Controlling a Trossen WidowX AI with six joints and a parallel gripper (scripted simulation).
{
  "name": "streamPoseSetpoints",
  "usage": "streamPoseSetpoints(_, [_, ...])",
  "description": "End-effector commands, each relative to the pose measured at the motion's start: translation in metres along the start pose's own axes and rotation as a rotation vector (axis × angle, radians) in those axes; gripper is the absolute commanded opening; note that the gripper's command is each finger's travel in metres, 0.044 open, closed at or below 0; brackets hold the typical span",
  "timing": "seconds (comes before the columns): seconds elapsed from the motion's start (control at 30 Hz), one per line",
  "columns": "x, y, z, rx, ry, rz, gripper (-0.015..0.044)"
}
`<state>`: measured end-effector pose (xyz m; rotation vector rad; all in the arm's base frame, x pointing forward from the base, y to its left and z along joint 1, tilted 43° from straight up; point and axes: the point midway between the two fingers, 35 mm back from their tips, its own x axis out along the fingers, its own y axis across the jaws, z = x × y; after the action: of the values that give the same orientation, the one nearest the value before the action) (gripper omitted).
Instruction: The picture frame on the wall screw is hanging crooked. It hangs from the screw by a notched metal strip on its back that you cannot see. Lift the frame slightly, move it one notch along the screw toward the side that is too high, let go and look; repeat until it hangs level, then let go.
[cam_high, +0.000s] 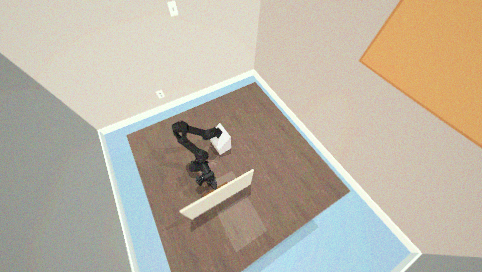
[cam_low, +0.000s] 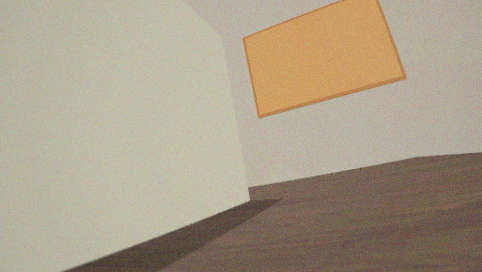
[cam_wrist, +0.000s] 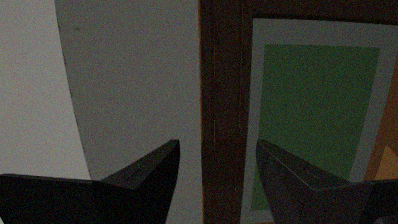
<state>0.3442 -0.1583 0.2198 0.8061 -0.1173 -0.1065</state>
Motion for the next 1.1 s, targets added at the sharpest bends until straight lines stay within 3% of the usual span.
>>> streamPoseSetpoints(0.0, [0.000,0.000,0.000,-0.003,0.000,-0.001,0.0260])
streamPoseSetpoints(0.1, [-0.008,0.000,0.002,-0.013,0.000,0.000,0.0260])
streamPoseSetpoints(0.37, [-0.094,-0.003,0.002,-0.135,0.004,0.005,0.0260])
streamPoseSetpoints(0.6, [-0.096,0.000,0.006,-0.130,-0.003,0.006,0.0260])
streamPoseSetpoints(1.07, [-0.177,0.036,-0.006,-0.145,0.006,0.005,0.0260])
